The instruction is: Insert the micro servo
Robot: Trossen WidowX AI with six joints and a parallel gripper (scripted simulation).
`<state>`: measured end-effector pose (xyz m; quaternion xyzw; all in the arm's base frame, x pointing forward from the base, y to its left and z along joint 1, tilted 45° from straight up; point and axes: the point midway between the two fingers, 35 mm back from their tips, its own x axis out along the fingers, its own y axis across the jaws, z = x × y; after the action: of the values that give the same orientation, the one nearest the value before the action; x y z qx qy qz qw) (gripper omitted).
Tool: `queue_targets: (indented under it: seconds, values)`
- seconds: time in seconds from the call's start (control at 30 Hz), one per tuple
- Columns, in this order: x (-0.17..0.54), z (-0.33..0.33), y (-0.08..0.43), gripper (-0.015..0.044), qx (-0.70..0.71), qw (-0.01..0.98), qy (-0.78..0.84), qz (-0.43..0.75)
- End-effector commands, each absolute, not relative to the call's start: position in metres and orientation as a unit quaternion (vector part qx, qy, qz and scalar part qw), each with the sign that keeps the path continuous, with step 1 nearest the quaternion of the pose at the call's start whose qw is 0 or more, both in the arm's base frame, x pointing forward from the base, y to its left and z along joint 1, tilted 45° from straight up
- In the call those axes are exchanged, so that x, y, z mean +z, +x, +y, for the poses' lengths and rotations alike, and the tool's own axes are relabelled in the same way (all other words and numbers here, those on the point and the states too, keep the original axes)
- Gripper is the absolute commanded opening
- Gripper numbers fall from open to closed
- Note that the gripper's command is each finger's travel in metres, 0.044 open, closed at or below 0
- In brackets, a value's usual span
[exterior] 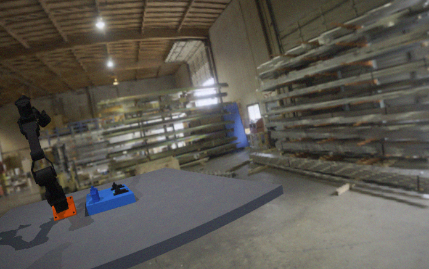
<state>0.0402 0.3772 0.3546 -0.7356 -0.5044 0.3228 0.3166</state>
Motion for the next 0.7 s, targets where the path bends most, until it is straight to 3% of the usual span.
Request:
queue_targets:
  seconds: [0.0,0.67]
  values:
    - [0.327,0.376,0.064,0.044,0.355,0.319,-0.757,-0.445]
    - [0.224,0.321,0.163,0.044,0.444,0.366,-0.807,-0.135]
